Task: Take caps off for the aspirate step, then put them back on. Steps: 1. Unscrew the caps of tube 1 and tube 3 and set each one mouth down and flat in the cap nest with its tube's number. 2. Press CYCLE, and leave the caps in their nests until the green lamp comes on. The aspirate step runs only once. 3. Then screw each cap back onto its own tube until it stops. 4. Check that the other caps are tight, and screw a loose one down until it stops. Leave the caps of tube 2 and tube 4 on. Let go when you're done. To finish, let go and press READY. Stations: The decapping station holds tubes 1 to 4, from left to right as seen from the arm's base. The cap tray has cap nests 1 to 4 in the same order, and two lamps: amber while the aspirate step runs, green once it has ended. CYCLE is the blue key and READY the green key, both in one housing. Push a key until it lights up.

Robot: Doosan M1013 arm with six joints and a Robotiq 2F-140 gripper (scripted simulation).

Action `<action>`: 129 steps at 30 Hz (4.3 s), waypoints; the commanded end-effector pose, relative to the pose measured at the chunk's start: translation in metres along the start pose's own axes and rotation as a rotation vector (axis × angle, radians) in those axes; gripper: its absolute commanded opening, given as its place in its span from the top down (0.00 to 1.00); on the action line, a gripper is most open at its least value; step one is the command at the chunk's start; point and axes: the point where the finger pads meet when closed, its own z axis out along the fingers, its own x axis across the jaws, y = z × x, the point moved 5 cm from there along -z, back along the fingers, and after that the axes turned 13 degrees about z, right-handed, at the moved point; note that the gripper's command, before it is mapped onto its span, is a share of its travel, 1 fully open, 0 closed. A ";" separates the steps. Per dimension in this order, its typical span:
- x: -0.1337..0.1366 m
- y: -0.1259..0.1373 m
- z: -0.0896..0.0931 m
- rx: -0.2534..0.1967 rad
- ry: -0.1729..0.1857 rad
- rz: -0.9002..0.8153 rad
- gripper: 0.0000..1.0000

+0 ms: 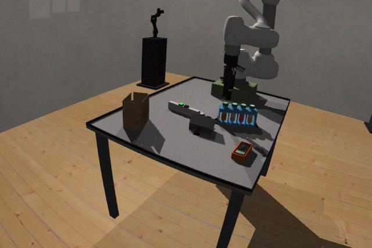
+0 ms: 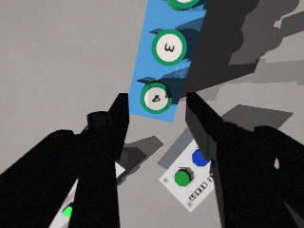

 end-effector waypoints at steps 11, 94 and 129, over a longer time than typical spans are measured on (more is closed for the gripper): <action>0.001 0.000 0.029 0.000 0.002 0.000 0.59; 0.001 0.000 0.039 0.000 0.002 0.489 0.59; 0.044 0.078 0.007 0.000 0.002 0.621 0.90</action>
